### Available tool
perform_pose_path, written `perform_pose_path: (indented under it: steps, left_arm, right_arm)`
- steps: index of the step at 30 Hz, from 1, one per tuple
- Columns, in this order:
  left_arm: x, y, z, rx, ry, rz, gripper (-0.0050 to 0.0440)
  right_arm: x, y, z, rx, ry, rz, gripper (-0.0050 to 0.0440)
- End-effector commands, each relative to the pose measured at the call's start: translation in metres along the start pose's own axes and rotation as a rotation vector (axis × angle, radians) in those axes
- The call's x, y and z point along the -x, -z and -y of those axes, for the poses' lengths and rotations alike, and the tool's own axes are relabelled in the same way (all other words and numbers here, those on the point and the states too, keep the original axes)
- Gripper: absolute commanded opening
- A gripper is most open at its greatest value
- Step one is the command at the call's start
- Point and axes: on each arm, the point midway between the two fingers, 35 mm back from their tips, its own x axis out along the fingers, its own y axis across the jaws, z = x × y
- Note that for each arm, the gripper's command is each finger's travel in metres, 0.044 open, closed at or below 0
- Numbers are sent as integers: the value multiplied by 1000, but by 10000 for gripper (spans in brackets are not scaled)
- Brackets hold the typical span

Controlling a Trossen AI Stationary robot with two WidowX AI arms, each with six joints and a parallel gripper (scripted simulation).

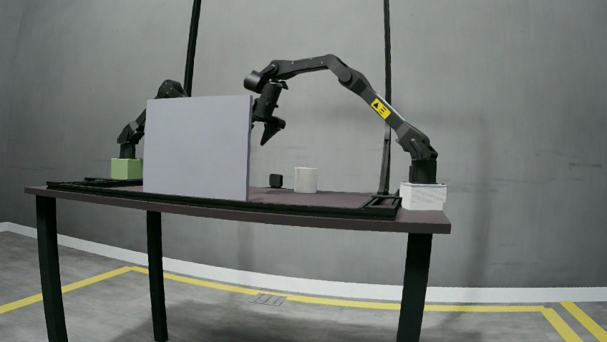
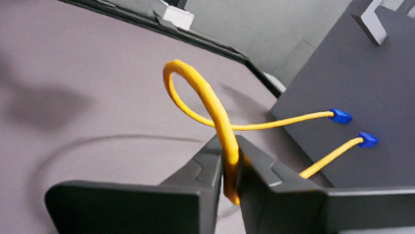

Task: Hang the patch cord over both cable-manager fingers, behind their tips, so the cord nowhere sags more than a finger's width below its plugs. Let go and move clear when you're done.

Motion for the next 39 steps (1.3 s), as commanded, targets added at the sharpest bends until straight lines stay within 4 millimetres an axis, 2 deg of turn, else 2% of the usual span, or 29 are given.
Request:
perform_pose_path:
  steps: [1, 5, 9, 14, 17, 29, 34, 39]
  left_arm:
    - [39, -2, 4, 1, -7, 24, 440]
    - [49, 2, 6, 1, -6, 14, 440]
    - [49, 3, 6, 0, -5, 10, 440]
    - [58, 12, 12, -3, 6, -12, 440]
    - [87, 30, 24, -12, 24, -34, 440]
    - [156, 84, 49, -36, 57, -91, 440]
    - [161, 89, 50, -37, 59, -95, 440]
    - [157, 86, 48, -39, 54, -96, 440]
  right_arm:
    - [-2, -11, 4, -9, 10, 20, 25]
    - [-2, -11, 4, -9, 10, 20, 25]
    - [-2, -11, 4, -9, 10, 20, 25]
    - [-2, -11, 4, -9, 10, 20, 25]
    - [-2, -11, 4, -9, 10, 20, 25]
    - [-2, -11, 4, -9, 10, 20, 25]
    - [-2, -11, 4, -9, 10, 20, 25]
    - [-2, -11, 4, -9, 10, 20, 25]
